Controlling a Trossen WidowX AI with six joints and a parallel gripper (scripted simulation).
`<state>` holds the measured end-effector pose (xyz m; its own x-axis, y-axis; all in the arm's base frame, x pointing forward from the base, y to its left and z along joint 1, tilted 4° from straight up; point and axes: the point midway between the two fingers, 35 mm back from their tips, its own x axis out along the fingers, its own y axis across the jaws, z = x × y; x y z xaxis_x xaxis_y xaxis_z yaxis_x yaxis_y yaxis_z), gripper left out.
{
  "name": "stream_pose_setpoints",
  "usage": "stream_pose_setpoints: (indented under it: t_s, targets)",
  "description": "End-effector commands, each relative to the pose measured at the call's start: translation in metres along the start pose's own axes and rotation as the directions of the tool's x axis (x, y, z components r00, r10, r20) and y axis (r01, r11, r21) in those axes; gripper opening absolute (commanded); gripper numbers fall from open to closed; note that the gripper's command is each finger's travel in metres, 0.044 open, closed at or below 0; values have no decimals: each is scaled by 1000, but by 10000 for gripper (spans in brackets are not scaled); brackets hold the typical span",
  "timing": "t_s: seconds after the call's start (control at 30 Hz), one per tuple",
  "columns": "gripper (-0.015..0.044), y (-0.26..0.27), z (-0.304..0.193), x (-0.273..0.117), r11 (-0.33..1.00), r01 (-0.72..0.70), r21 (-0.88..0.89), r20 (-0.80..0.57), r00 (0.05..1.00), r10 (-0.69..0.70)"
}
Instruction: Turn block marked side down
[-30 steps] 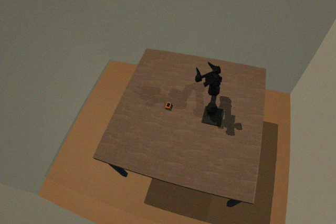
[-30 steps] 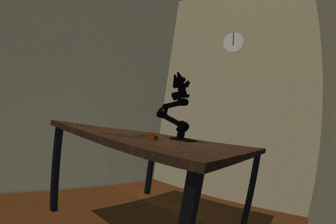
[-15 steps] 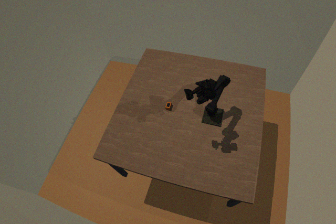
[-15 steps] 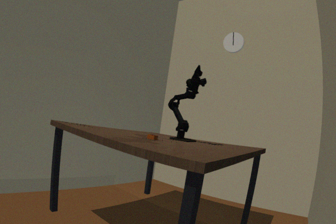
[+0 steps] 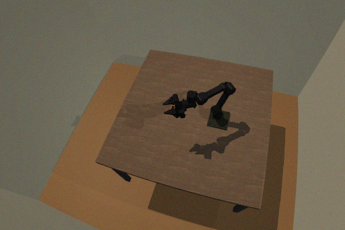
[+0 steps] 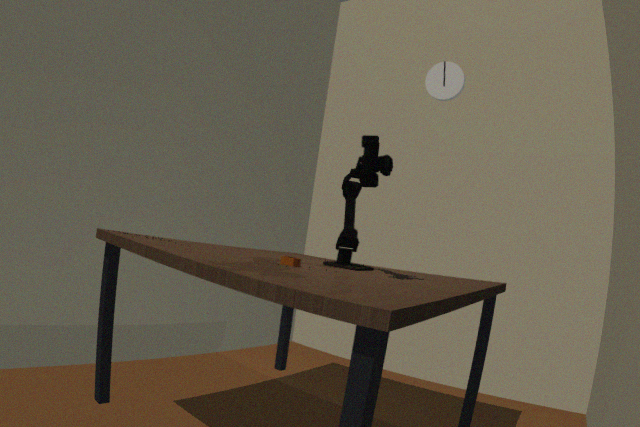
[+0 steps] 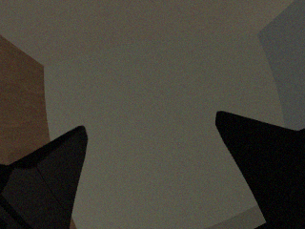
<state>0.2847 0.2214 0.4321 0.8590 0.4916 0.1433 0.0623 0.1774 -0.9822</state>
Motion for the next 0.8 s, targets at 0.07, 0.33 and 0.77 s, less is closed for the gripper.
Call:
stream_pose_setpoints:
  t_s: [0.07, 0.33, 0.77]
  targets:
    - [440, 79, -66, 37, 899, -290, 327, -161, 921, 356]
    - [440, 165, -153, 29, 574, -303, 761, -294, 628, 721]
    - [440, 249, -255, -68, 129, 474, 871, -128, -35, 991]
